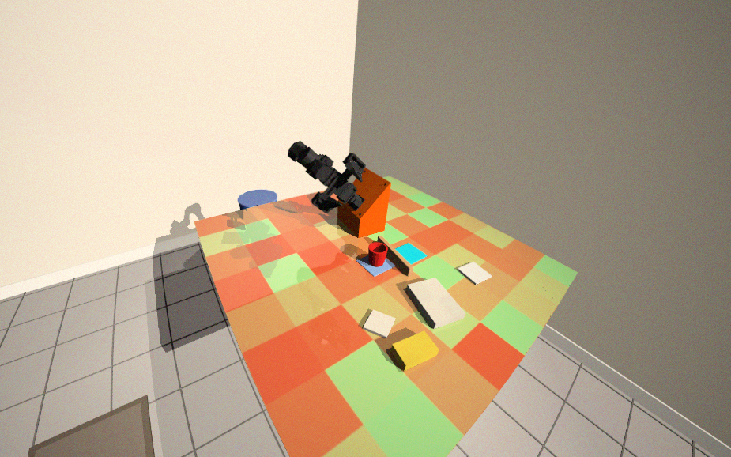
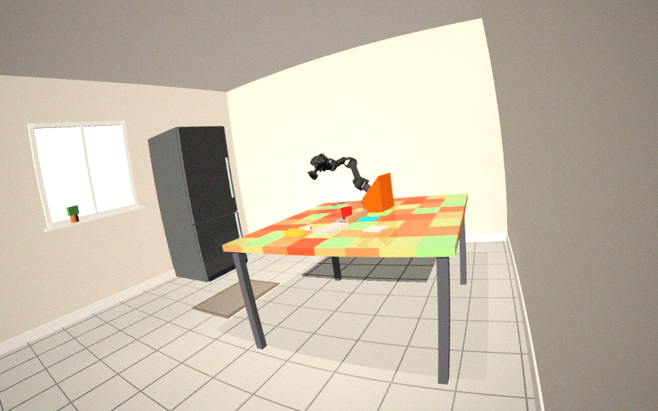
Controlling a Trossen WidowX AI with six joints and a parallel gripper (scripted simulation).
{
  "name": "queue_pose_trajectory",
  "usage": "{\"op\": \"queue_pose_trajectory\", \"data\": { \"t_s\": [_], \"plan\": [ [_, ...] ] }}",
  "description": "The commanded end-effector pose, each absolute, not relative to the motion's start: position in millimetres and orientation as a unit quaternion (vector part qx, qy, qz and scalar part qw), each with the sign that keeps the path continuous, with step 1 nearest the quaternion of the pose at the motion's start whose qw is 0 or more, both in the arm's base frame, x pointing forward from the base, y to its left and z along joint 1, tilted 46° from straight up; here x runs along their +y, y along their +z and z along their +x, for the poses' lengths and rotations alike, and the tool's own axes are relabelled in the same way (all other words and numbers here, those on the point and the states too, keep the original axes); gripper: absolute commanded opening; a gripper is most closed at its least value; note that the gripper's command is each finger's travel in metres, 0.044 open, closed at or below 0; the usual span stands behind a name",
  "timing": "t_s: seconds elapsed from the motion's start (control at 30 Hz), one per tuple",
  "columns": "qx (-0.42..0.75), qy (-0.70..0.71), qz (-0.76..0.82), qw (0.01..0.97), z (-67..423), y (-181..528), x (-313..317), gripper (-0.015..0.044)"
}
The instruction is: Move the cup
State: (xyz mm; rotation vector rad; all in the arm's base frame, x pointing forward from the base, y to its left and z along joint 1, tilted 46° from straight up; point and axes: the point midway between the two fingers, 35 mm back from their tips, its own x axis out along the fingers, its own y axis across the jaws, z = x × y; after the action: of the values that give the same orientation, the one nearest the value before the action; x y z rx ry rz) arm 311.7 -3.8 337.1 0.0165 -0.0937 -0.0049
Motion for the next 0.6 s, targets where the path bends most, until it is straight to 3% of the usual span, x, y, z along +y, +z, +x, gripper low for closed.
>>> {"op": "queue_pose_trajectory", "data": {
  "t_s": [0.0, 0.13, 0.3, 0.57],
  "plan": [
    [-0.038, -0.004, 0.006, 0.999, 314, 333, -4, 0.0374],
    [0.136, -0.033, -0.066, 0.988, 341, 252, -4, 0.0269],
    [0.344, -0.036, -0.191, 0.919, 338, 157, -3, 0.0148],
    [0.636, 0.051, -0.473, 0.608, 269, 46, -16, 0.0148]
  ]
}}
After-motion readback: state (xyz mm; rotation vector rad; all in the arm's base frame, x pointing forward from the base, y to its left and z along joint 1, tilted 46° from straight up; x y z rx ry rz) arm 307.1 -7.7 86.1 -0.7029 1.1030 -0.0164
